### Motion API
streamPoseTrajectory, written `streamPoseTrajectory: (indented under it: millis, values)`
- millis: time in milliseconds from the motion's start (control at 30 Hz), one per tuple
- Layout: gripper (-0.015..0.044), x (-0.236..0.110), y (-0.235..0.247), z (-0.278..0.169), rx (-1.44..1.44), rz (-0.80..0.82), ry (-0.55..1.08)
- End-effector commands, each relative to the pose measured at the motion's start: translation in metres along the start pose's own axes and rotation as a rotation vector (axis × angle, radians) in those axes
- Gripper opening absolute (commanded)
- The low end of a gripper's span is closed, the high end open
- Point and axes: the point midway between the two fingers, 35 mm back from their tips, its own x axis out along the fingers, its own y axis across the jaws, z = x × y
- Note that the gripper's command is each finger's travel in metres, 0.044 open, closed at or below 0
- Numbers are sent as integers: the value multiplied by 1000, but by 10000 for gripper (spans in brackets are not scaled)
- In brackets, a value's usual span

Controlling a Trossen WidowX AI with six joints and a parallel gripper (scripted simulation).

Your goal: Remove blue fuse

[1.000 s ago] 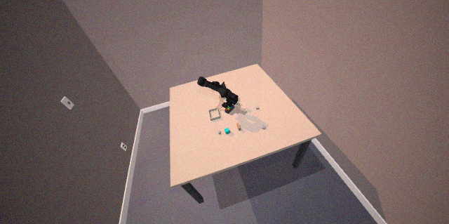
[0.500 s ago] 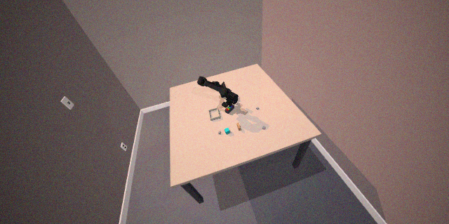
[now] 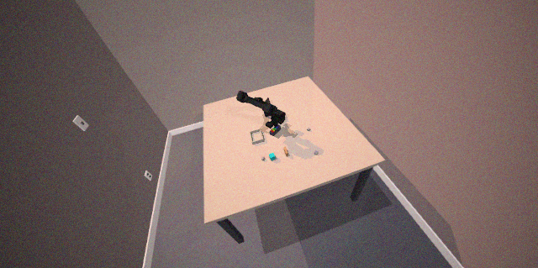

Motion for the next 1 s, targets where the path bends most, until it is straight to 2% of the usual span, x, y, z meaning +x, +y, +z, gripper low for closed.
streamPoseTrajectory:
  millis: [0,967]
  values:
    - [0,-3,0,1,6,4,-3]
    - [0,-17,0,0,4,3,-1]
